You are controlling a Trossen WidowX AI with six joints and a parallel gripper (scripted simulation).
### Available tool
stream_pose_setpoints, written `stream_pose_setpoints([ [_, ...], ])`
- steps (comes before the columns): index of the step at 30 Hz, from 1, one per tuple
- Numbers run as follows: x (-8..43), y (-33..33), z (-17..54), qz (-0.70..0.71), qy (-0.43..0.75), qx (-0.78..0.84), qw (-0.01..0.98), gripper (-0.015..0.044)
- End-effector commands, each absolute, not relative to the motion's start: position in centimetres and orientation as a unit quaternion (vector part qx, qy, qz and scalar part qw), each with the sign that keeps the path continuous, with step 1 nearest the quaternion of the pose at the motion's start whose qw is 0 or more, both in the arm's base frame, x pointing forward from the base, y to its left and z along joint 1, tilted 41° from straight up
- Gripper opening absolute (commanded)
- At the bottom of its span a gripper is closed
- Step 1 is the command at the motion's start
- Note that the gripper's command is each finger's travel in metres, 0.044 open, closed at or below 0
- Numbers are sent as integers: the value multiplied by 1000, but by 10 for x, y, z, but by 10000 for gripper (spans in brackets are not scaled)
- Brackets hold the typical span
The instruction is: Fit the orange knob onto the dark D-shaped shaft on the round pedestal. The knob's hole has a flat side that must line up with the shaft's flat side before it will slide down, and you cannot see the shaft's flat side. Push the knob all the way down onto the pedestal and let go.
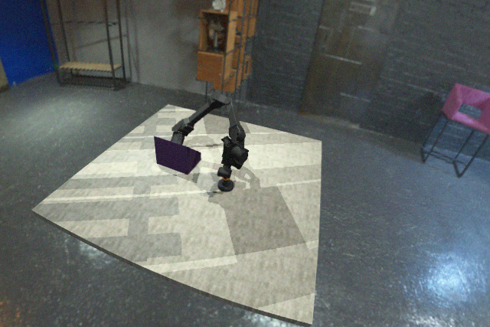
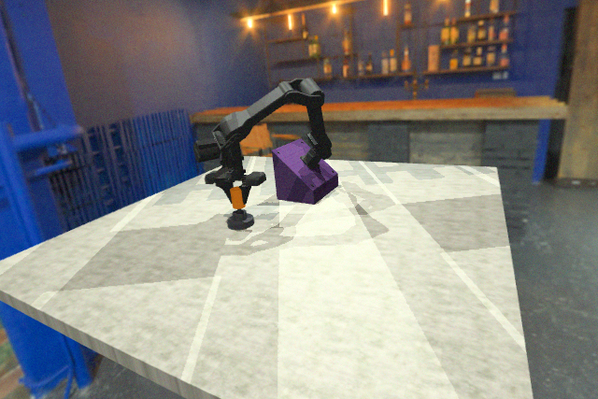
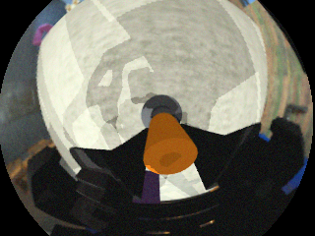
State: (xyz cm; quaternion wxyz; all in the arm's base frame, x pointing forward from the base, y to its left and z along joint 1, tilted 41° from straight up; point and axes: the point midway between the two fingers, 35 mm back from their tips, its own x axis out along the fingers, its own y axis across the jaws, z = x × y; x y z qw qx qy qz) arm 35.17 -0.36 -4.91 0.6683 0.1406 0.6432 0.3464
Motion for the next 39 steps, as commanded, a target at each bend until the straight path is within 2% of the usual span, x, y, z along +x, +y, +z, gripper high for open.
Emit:
stream_pose_setpoints([
  [1,352,-6,-46,347,641,141,670,0],
  [9,354,-6,-48,412,601,70,681,0],
  [39,353,-4,-49,412,601,70,681,0],
])
